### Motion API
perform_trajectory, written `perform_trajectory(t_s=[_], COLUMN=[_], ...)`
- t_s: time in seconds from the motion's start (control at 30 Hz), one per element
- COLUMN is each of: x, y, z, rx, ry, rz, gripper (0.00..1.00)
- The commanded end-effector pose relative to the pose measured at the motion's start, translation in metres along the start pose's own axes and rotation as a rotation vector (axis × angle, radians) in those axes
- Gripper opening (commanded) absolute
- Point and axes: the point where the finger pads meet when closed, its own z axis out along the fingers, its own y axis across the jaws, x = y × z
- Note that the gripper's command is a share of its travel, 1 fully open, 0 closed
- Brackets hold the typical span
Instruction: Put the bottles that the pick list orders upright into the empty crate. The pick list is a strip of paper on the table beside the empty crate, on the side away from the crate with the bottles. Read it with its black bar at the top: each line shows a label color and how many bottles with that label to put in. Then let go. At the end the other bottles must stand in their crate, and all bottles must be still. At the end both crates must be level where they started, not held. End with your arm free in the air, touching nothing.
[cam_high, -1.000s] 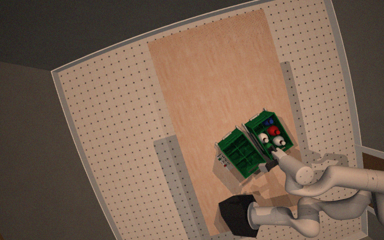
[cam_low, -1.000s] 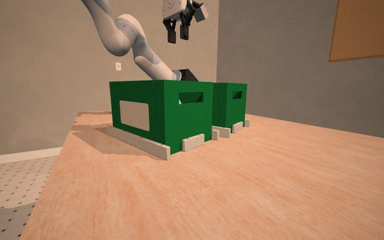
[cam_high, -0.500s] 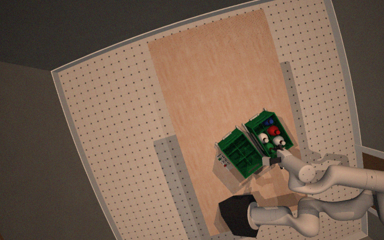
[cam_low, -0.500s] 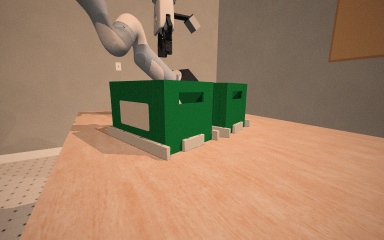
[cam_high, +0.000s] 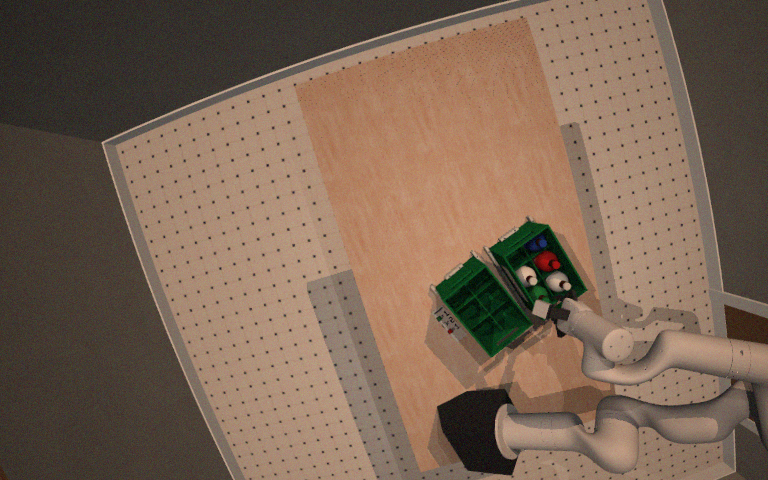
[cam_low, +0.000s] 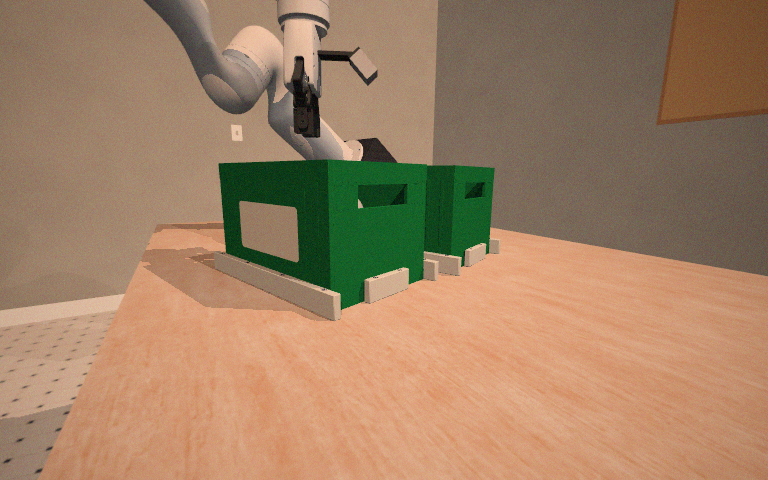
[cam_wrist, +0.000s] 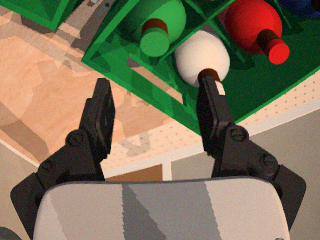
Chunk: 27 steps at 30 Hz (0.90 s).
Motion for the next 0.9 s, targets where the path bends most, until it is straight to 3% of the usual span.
perform_trajectory(t_s=[0.0, 0.87], x=[-0.0019, -0.0019], y=[0.0008, 0.0008], z=[0.0022, 0.0022], rx=[-0.010, -0.004], ry=[0.002, 0.011], rz=[0.104, 0.815], gripper=[0.65, 0.65])
